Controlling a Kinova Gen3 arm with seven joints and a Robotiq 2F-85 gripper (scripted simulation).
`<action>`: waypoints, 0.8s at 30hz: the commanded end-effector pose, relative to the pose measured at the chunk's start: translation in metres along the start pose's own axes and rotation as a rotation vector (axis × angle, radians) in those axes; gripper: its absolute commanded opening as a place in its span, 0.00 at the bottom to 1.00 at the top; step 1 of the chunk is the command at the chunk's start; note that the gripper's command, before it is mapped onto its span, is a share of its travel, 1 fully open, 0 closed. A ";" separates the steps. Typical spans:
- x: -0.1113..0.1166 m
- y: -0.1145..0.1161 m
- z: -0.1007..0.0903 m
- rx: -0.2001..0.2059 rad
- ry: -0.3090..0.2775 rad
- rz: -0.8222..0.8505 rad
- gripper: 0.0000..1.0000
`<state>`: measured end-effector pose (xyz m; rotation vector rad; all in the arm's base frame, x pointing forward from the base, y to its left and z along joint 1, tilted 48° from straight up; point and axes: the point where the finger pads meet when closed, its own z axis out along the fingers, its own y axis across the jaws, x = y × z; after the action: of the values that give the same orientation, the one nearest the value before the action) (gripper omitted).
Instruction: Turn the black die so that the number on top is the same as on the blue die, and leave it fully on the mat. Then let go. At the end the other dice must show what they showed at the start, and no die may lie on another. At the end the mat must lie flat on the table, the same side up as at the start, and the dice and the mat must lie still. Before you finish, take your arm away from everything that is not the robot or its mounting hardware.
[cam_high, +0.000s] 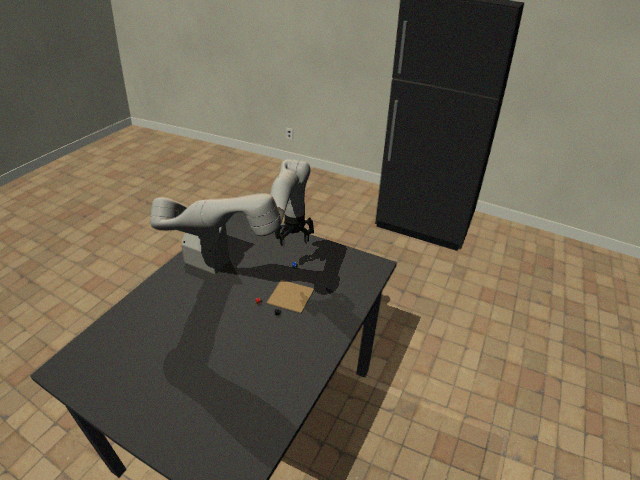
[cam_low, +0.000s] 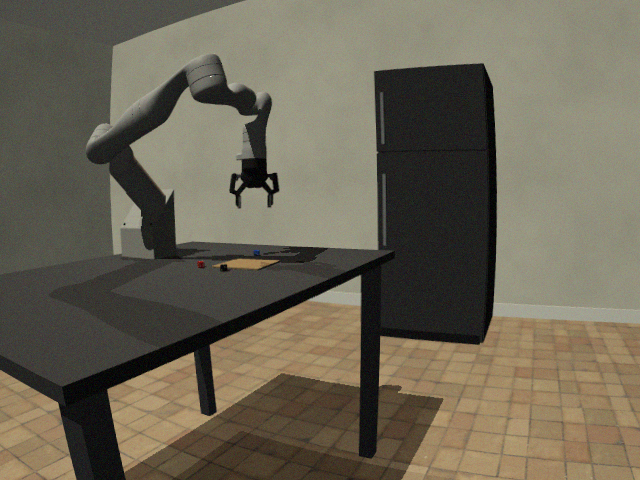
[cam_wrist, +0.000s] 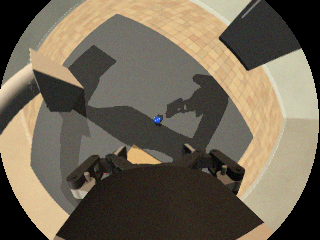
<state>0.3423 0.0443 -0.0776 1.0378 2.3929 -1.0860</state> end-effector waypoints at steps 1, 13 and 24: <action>-0.002 0.003 -0.006 -0.011 -0.005 0.003 1.00; -0.013 -0.001 -0.007 -0.013 -0.002 0.015 1.00; -0.136 -0.063 -0.002 -0.025 0.007 0.160 1.00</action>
<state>0.3780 -0.0175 -0.0027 1.1255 2.3430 -1.0210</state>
